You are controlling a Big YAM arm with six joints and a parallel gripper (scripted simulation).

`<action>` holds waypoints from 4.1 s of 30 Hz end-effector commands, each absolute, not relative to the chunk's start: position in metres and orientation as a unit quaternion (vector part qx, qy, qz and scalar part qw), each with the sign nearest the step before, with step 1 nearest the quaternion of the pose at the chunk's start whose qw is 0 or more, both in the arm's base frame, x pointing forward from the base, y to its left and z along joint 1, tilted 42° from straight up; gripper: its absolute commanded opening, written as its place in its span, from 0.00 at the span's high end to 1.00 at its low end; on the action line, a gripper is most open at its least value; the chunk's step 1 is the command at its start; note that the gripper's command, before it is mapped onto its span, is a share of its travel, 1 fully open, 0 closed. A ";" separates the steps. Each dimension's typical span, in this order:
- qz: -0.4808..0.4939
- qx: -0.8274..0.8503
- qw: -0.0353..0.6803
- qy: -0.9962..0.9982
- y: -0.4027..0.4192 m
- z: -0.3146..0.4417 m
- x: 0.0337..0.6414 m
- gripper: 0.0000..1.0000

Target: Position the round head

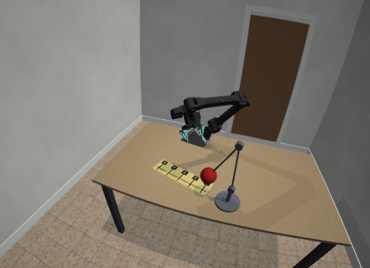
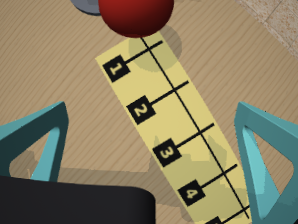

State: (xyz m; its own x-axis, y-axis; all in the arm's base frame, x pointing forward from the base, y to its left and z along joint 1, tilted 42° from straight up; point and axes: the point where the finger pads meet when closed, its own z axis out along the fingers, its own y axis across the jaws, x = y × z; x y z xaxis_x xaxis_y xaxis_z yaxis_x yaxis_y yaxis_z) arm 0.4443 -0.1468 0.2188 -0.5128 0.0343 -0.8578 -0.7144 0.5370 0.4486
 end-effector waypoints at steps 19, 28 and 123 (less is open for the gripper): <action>0.428 -0.244 0.453 0.743 -0.148 0.224 0.448 0.00; 0.426 -0.238 0.449 0.748 -0.146 0.227 0.450 0.00; 0.434 -0.224 0.437 0.756 -0.136 0.229 0.457 0.00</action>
State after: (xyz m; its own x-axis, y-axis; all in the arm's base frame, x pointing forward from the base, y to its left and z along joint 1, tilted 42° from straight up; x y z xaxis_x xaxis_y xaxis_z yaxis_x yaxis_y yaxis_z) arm 0.4477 -0.1375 0.2172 -0.5308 0.0433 -0.8464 -0.7096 0.5233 0.4718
